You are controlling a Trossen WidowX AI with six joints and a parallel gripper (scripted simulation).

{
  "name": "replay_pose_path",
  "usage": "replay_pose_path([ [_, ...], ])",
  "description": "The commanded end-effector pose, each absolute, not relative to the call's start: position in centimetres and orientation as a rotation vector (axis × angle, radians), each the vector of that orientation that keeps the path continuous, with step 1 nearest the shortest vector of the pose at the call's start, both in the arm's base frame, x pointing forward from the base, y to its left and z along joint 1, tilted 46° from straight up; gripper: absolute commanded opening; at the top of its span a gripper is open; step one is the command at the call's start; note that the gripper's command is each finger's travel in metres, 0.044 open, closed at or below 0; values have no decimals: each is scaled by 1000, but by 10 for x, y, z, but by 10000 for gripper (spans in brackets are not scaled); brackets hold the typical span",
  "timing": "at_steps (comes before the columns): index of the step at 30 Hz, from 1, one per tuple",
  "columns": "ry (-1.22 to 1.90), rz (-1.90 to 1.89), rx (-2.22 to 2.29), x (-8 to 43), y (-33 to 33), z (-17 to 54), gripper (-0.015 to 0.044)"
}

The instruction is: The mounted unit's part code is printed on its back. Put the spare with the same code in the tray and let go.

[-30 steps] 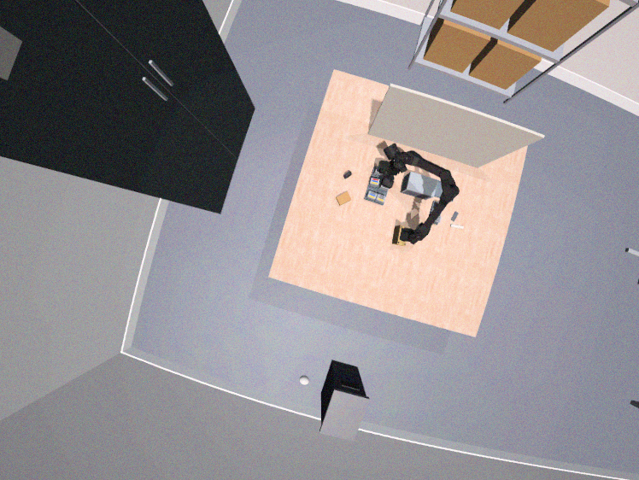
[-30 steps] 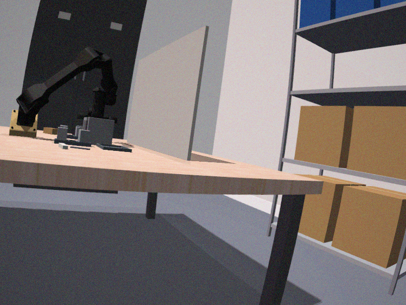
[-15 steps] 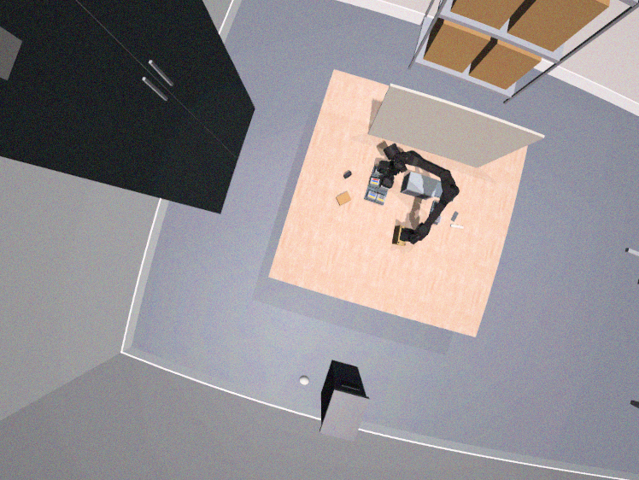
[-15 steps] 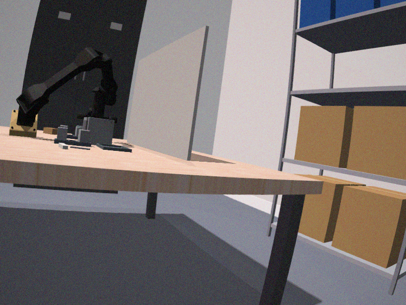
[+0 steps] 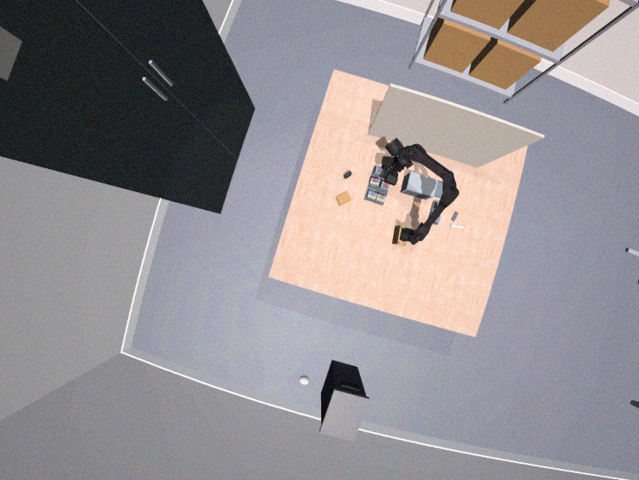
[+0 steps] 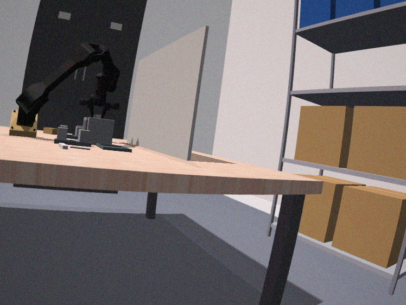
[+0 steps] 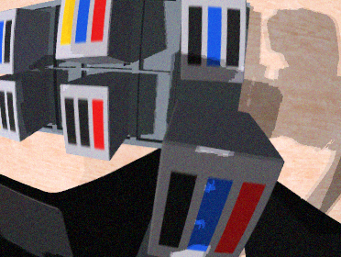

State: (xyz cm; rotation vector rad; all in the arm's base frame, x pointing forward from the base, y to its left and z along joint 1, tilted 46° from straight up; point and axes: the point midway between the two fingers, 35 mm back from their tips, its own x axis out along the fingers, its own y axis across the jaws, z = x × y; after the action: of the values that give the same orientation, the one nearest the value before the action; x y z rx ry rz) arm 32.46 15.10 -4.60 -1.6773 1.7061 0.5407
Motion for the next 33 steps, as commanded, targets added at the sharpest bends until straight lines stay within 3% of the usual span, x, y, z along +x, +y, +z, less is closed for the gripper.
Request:
replay_pose_path([
  [1, 1708, 538, -1668, 323, 159, -36, 0],
  [21, 1708, 540, -1667, 324, 184, -14, 0],
  [33, 1691, 572, -1655, 353, 130, 52, 0],
])
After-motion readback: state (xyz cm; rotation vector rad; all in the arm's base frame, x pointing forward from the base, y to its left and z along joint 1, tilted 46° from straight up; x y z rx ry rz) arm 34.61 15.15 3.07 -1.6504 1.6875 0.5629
